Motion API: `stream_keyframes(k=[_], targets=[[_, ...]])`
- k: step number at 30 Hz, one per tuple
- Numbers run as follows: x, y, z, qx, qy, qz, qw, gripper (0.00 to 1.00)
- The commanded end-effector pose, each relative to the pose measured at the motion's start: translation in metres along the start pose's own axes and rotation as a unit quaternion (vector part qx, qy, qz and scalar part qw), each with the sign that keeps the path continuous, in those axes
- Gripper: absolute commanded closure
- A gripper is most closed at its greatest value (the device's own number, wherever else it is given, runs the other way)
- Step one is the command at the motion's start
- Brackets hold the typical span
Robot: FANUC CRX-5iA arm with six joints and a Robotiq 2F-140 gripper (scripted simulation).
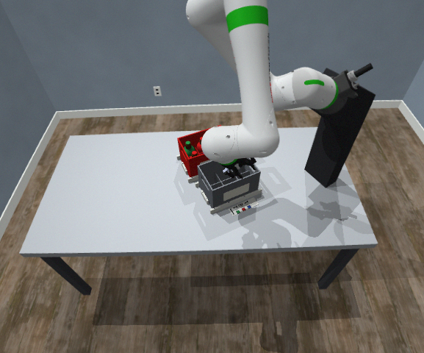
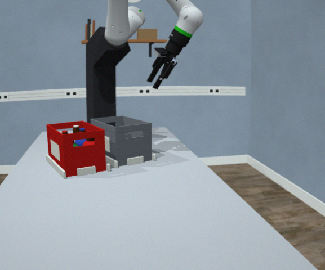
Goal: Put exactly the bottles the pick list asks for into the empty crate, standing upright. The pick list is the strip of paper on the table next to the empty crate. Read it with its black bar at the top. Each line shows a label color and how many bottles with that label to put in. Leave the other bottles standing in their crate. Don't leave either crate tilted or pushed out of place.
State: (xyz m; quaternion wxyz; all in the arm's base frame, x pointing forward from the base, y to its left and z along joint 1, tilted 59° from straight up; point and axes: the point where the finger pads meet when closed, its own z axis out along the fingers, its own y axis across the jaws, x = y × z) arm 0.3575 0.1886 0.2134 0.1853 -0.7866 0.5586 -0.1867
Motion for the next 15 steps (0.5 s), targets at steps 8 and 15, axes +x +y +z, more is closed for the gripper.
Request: stream_keyframes(k=[8,15], targets=[[-0.025,-0.027,-0.017,0.093,-0.006,-0.118,0.989,0.56],[-0.05,-0.042,-0.034,0.149,-0.014,-0.19,0.97,0.56]])
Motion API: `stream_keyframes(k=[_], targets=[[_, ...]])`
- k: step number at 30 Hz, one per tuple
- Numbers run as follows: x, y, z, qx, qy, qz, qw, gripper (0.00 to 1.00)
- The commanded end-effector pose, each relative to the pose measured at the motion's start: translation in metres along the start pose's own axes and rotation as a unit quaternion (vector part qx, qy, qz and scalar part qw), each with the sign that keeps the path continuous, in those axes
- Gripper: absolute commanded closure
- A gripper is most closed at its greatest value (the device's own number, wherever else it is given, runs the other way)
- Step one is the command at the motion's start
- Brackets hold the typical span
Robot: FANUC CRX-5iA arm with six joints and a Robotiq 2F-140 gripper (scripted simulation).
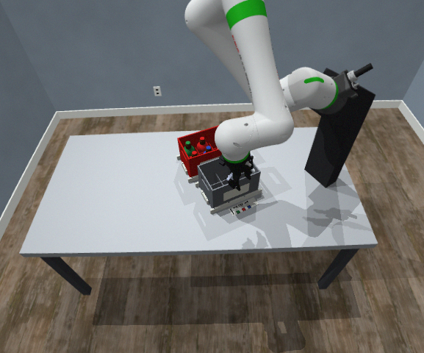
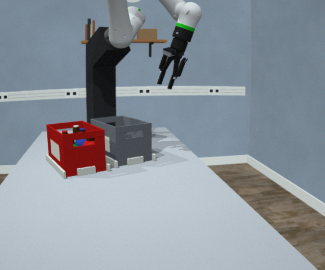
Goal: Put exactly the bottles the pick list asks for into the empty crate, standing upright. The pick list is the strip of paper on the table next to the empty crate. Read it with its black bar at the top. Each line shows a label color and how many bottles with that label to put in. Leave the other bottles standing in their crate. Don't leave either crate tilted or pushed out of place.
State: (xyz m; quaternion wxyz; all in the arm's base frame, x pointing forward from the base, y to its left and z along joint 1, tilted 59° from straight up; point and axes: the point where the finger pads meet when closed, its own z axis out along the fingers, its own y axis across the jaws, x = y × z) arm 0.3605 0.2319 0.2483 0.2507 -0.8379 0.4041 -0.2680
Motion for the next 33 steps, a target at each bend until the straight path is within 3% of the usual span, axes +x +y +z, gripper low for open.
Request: stream_keyframes(k=[1,5,8,12,15,19,33], targets=[[-0.01,-0.014,-0.006,0.033,-0.002,-0.038,0.999,0.56],[-0.024,-0.026,-0.015,0.075,-0.008,-0.09,0.993,0.56],[-0.027,-0.029,-0.017,0.078,-0.009,-0.095,0.992,0.56],[-0.042,-0.039,-0.027,0.12,-0.015,-0.145,0.982,0.56],[-0.051,-0.045,-0.032,0.124,-0.015,-0.15,0.981,0.56],[-0.066,-0.052,-0.043,0.166,-0.022,-0.199,0.966,0.56],[-0.075,-0.056,-0.049,0.17,-0.022,-0.204,0.964,0.56]])
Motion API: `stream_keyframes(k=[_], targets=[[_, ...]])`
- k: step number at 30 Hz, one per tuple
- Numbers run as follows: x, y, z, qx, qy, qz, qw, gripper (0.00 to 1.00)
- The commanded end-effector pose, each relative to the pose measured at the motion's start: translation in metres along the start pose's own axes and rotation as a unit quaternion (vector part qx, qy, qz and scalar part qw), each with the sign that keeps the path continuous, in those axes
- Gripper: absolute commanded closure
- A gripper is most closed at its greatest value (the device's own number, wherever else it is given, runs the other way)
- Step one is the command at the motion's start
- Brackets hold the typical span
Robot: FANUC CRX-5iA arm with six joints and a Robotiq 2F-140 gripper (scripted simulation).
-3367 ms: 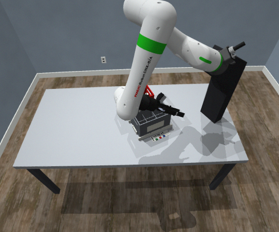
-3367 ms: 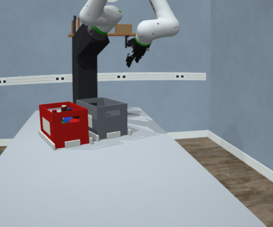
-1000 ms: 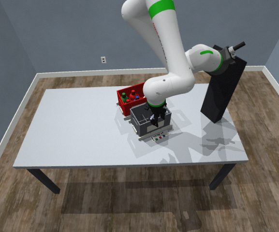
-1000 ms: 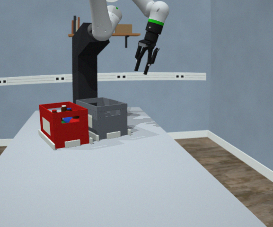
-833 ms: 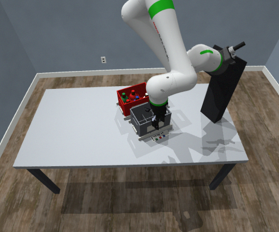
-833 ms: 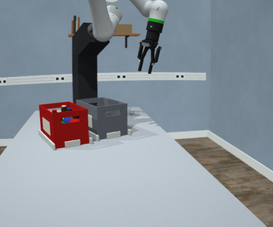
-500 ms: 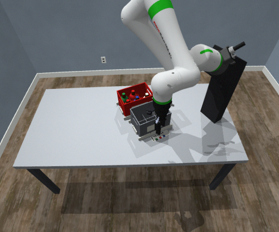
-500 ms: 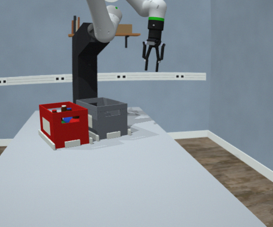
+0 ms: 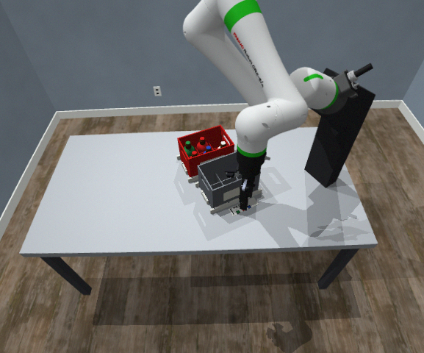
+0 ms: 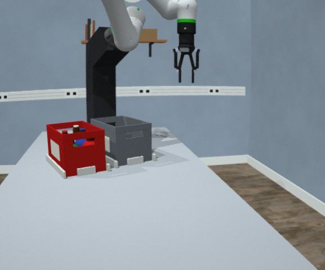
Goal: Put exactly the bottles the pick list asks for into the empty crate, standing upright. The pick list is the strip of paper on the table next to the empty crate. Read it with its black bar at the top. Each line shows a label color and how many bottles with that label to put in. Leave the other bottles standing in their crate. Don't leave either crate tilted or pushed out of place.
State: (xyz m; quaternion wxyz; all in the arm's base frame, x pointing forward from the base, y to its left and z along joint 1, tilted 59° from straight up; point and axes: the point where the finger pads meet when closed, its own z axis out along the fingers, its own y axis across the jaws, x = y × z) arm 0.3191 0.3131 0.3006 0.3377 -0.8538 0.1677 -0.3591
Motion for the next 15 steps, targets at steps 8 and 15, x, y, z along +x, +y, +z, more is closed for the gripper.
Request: stream_keyframes(k=[8,15], targets=[[0.0,0.0,0.0,0.0,0.0,0.0,1.0,0.56],[0.005,0.021,0.011,0.0,0.0,-0.083,0.997,0.56]])
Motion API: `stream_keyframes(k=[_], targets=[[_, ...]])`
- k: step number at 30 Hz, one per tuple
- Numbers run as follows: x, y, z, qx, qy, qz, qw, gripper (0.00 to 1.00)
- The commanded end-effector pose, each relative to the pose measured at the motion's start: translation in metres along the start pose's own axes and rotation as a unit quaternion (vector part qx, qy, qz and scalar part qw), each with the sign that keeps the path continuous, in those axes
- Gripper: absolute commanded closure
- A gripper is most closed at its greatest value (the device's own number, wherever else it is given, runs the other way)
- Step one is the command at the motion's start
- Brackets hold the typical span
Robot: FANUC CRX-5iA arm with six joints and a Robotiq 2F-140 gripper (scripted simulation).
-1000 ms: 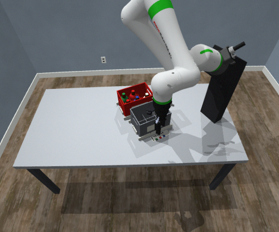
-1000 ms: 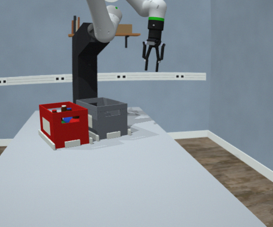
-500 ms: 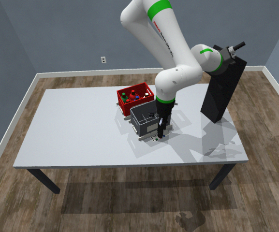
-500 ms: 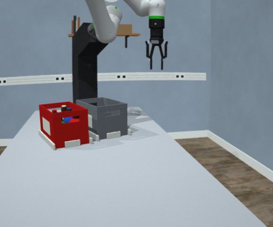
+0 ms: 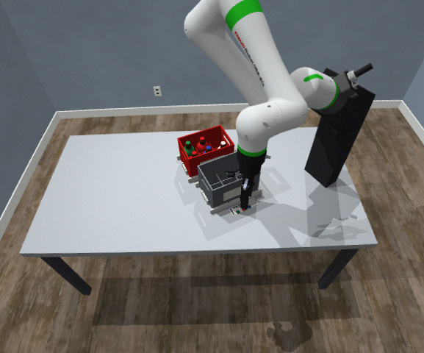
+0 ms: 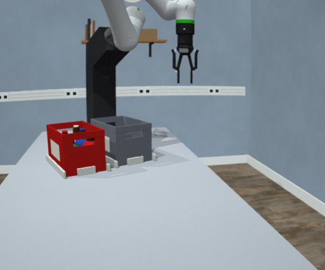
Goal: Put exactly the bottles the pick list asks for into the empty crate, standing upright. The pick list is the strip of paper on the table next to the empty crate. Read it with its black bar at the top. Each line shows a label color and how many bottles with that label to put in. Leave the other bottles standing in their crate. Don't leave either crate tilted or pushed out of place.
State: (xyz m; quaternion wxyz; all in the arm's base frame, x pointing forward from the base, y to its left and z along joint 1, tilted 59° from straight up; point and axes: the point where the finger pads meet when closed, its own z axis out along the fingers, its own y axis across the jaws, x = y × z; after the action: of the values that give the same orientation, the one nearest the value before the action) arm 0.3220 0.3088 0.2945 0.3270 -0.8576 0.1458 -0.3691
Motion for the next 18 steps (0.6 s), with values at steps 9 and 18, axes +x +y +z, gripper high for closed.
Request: stream_keyframes(k=[9,18], targets=[[0.008,0.054,0.027,0.0,0.001,-0.182,0.983,0.56],[0.013,0.086,0.043,-0.002,0.001,-0.292,0.956,0.56]])
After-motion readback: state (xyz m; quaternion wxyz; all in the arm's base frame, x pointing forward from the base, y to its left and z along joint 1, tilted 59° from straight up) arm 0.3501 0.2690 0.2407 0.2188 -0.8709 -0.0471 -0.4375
